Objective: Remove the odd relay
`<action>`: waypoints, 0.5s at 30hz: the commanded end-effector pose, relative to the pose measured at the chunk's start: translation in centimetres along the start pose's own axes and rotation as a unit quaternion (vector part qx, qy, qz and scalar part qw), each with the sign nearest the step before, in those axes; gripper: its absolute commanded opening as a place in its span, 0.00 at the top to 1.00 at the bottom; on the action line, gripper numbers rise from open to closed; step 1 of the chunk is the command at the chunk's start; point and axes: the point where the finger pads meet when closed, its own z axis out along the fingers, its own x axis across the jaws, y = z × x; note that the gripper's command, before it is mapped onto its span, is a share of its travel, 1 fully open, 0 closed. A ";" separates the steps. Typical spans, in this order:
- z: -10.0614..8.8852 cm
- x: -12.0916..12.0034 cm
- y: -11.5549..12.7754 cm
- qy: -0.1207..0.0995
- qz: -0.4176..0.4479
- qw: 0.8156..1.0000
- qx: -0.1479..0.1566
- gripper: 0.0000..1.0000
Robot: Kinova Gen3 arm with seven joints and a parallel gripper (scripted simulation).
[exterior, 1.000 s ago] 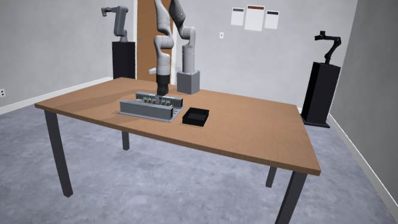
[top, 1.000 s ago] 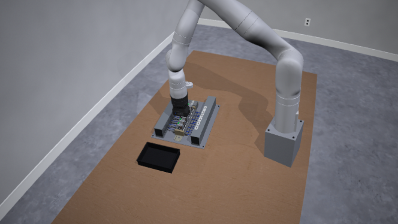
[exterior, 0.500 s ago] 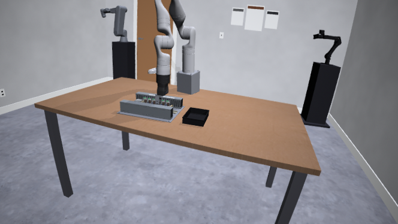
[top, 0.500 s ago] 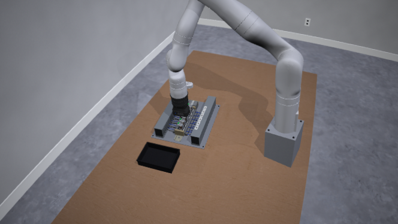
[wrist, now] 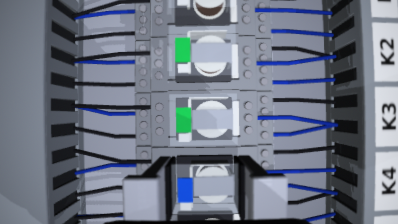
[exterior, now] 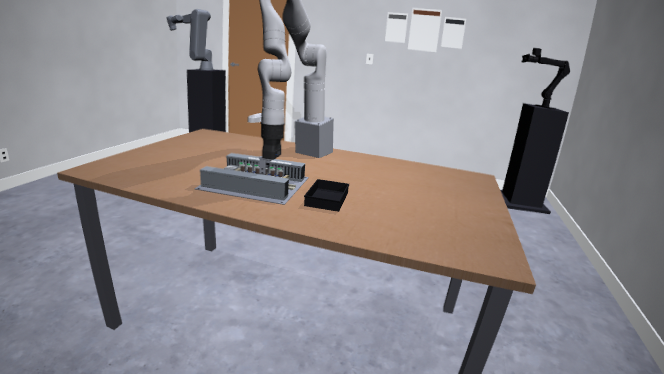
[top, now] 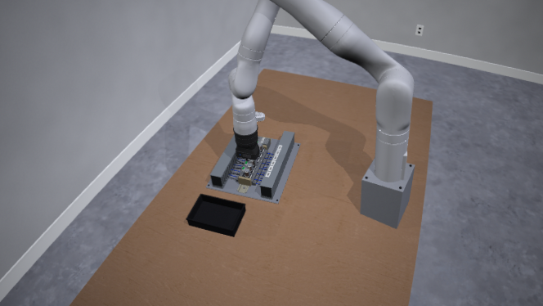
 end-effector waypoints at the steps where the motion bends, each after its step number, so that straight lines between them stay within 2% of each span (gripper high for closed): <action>1: -0.1 0.0 0.0 -0.007 0.000 1.000 0.000 1.00; 15: -0.1 0.0 0.0 -0.015 0.000 1.000 0.000 1.00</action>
